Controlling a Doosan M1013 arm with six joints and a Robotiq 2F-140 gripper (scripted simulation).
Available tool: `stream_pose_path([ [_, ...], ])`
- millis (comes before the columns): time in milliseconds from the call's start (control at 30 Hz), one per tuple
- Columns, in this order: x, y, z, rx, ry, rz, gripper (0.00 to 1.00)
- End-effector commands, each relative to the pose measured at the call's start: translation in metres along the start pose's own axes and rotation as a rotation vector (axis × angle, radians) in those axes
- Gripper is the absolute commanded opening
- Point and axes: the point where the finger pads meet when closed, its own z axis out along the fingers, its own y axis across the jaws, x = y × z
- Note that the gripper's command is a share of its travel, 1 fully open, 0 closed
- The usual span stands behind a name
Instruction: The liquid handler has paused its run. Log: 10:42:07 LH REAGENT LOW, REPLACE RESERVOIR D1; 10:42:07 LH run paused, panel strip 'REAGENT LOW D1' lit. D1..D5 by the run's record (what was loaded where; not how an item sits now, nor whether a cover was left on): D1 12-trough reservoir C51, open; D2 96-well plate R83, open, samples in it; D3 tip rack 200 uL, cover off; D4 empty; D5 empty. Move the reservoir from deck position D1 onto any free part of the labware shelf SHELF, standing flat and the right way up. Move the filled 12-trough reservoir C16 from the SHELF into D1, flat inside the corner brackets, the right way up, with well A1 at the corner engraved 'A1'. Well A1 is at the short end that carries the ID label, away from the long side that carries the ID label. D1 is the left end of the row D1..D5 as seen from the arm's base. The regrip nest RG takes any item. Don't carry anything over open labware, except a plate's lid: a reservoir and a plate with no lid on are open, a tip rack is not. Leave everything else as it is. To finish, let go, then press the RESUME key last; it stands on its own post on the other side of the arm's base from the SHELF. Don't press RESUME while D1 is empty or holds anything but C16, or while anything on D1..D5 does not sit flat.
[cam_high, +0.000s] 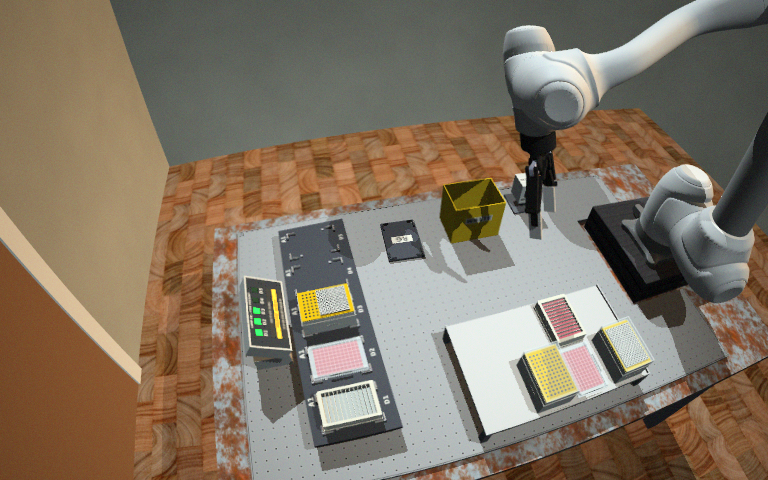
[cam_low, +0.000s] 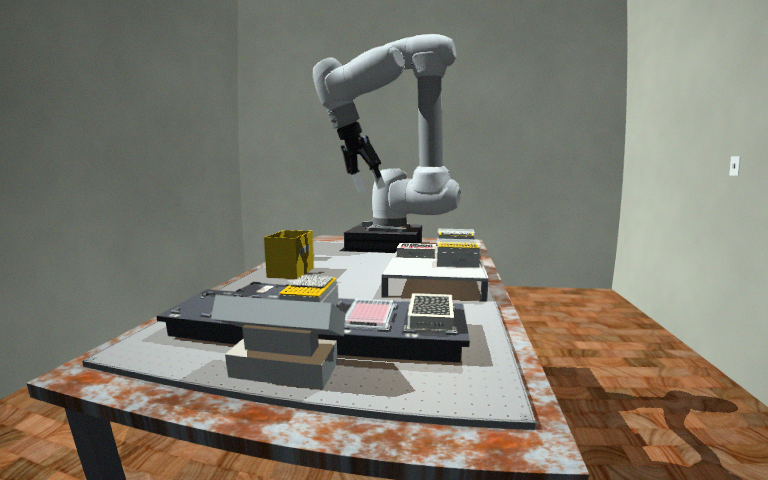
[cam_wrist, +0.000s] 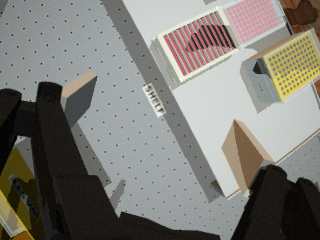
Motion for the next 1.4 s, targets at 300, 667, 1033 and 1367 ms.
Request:
stream_pose_path([
  [300,-0.044,0.039,-0.007,-0.033,-0.031,0.231,0.77],
  [667,-0.077,0.069,-0.013,-0.058,-0.055,0.408,0.77],
  [1033,-0.11,0.098,-0.018,-0.083,-0.079,0.584,0.77],
  [1367,-0.147,0.131,-0.025,-0.111,-0.106,0.78,0.77],
])
